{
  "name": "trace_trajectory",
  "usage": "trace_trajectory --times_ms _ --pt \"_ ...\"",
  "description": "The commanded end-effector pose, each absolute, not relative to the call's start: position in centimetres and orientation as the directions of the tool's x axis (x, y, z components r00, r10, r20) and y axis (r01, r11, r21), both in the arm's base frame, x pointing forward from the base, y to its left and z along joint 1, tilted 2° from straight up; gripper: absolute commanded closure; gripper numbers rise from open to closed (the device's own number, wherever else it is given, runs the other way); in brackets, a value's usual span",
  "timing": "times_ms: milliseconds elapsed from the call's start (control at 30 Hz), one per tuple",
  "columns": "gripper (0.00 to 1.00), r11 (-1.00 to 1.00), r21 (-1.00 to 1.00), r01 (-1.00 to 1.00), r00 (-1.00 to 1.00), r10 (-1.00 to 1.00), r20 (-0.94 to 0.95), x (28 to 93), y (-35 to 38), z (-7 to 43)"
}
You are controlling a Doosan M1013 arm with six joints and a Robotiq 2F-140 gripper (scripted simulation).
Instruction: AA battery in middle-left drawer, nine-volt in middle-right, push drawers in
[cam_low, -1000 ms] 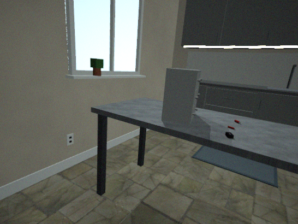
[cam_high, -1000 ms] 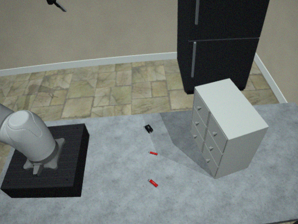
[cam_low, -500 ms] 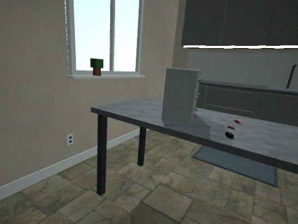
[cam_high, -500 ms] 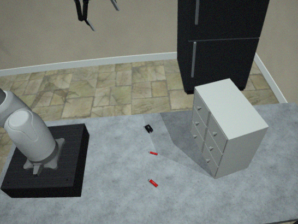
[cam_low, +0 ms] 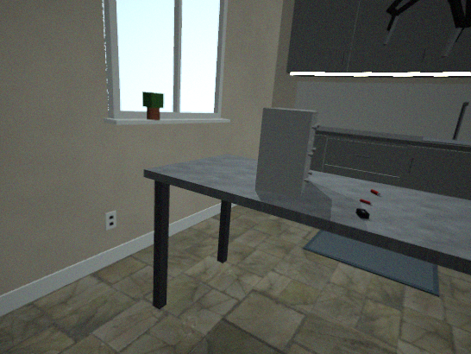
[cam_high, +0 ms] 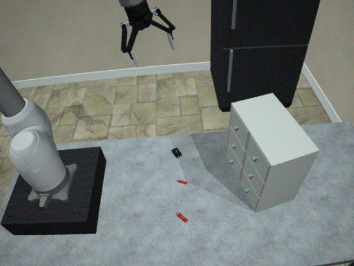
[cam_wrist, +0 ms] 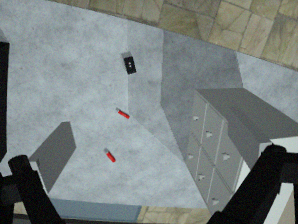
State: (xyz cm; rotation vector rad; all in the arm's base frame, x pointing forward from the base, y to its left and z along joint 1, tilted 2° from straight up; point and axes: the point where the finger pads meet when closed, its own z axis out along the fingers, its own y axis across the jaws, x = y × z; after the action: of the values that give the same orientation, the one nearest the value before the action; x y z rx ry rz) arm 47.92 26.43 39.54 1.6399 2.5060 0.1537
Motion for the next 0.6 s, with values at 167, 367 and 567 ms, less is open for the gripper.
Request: trace_trajectory --times_ms 167,367,567 --pt "0.0 0.254 0.077 0.964 -0.253 0.967 -0.03 52.2 17.4 34.5" --pt "0.0 0.167 0.031 0.985 -0.167 0.986 -0.009 53.6 12.1 31.9" --pt "0.0 0.075 -0.016 0.997 -0.074 0.997 0.016 54.3 6.5 29.2"
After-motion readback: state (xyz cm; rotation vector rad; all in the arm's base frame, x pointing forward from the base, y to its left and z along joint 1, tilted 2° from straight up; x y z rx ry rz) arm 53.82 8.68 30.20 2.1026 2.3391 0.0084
